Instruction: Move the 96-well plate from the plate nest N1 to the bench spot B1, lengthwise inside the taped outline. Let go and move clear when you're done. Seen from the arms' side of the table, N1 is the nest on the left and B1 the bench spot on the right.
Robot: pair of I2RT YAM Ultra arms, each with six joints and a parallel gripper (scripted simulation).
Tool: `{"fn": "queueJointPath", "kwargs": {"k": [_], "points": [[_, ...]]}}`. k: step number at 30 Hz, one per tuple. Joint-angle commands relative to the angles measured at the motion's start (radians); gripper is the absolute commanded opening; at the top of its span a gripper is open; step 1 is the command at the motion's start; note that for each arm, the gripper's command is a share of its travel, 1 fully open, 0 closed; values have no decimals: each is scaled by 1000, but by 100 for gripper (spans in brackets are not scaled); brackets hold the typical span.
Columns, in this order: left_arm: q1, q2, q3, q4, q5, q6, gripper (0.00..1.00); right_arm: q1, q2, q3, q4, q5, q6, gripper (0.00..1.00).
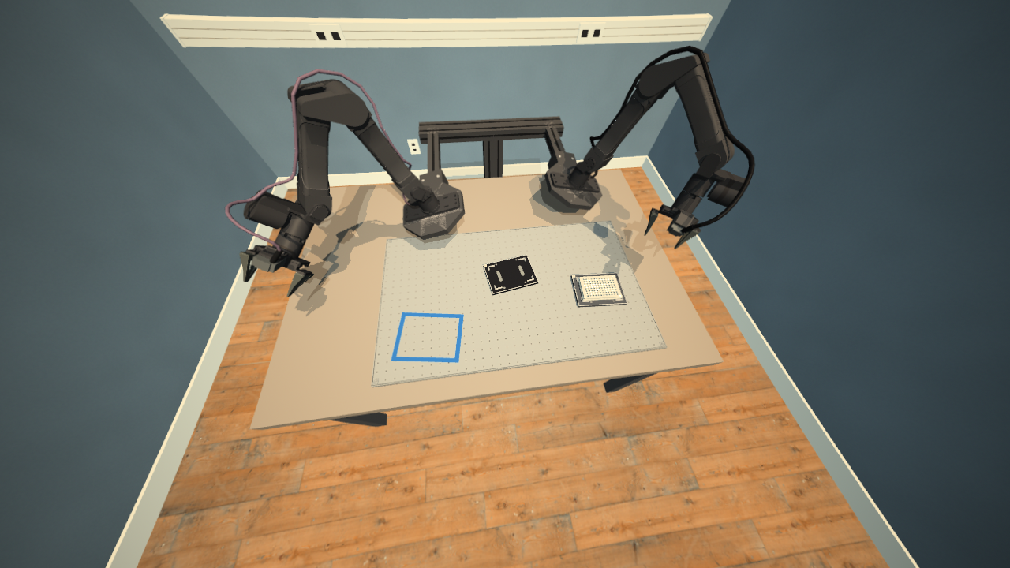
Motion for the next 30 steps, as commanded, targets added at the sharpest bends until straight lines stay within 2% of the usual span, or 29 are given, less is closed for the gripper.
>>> {"fn": "queueJointPath", "kwargs": {"k": [1, 20, 25, 30], "points": [[-5, -18, 14, 1, 21, 0, 100, 2, -12, 10, -2, -6, 3, 100], [-2, -7, -2, 32, 1, -22, 100, 5, -9, 5, -9, 12, 13, 100], [-34, -44, -69, 206, -3, -179, 100, 93, -30, -18, -42, 49, 72, 100], [-130, -121, -253, 462, -30, -419, 100, 311, -65, -53, -94, 101, 161, 100]]}}
